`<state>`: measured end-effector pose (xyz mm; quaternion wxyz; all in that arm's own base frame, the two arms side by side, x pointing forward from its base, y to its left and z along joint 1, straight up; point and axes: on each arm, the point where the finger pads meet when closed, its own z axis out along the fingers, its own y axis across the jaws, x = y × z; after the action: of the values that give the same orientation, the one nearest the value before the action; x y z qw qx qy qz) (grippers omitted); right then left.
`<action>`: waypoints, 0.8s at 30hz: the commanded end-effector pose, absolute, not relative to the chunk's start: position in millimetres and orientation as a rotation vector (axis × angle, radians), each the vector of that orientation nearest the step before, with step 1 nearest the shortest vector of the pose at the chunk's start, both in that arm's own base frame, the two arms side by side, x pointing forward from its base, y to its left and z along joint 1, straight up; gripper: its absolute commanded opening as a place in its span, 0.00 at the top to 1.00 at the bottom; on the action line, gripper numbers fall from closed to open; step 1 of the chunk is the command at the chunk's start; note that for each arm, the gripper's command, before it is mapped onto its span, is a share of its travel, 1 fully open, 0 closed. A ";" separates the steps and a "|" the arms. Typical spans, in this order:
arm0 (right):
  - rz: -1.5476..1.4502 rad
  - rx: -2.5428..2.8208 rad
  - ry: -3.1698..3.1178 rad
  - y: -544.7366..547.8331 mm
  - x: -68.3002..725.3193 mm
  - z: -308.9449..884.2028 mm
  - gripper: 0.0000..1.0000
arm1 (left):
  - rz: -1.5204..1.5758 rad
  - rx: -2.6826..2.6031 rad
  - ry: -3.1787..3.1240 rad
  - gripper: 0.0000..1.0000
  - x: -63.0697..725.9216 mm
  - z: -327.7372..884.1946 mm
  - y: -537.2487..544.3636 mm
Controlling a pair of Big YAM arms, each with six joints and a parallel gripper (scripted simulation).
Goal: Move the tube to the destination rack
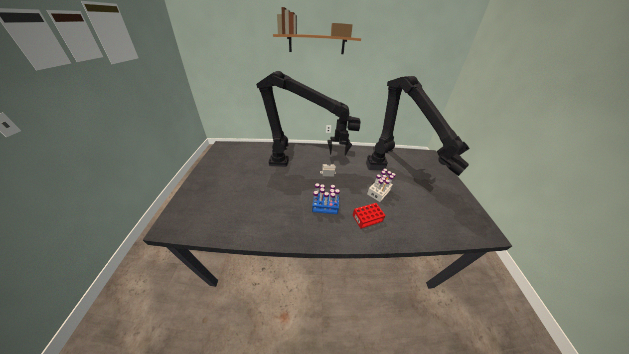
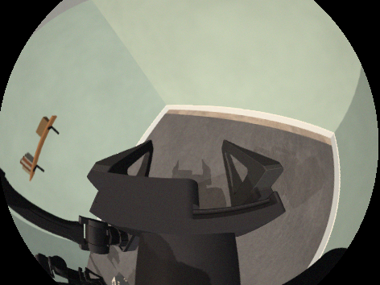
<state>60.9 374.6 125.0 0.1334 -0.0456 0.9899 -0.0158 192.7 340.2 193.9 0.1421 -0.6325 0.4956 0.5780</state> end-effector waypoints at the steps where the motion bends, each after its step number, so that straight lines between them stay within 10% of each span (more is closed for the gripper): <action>1: 0.044 -0.154 2.880 395.0 69.4 163.3 0.70 | 1.648 -1.829 1.400 0.70 199.2 203.6 345.0; 24: -0.029 -0.252 2.928 434.6 115.6 213.4 0.70 | 1.648 -1.829 1.400 0.70 199.2 203.6 345.0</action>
<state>100.6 410.2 199.5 0.1027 -0.0652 0.9924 -0.0172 192.7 340.2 193.8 0.1421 -0.6325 0.4956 0.5780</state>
